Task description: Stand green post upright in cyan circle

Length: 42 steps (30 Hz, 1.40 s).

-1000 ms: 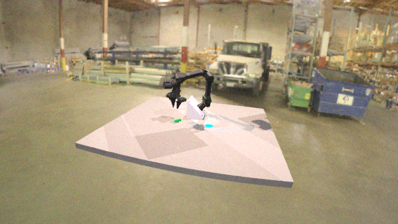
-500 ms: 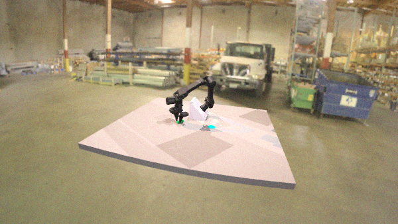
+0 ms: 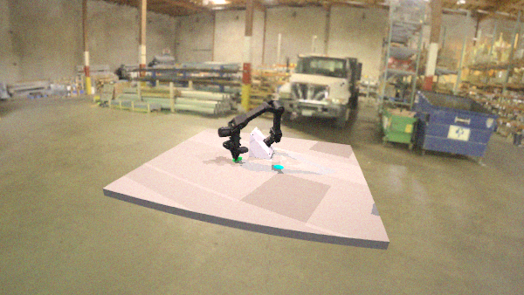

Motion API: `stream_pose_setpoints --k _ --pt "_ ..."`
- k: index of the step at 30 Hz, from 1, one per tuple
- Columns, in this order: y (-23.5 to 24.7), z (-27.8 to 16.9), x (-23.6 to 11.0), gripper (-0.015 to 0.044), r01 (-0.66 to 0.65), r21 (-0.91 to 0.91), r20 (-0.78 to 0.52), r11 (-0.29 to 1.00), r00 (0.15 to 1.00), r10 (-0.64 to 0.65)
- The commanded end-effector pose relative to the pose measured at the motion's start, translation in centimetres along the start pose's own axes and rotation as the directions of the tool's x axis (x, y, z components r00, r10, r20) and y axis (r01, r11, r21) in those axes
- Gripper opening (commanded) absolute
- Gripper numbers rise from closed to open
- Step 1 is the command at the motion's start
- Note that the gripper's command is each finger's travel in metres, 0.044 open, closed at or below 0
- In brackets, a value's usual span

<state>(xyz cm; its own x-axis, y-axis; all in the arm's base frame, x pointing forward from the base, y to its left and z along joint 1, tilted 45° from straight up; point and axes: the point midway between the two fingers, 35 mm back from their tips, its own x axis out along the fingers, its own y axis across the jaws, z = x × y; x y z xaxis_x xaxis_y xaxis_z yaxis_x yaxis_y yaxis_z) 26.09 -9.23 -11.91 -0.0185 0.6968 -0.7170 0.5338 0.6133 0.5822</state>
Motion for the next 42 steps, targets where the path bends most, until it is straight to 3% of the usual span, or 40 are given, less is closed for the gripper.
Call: stream_pose_setpoints --k 1,32,42 --pt "0.0 0.4 -1.4 0.0023 0.004 -0.005 0.012 1.0 1.0 -0.004" --pt "-0.1 0.0 -11.1 0.0023 0.006 -0.004 0.011 1.0 1.0 -0.006" --pt "1.3 -0.4 -11.7 0.0023 0.009 -0.011 0.013 1.0 1.0 -0.008"
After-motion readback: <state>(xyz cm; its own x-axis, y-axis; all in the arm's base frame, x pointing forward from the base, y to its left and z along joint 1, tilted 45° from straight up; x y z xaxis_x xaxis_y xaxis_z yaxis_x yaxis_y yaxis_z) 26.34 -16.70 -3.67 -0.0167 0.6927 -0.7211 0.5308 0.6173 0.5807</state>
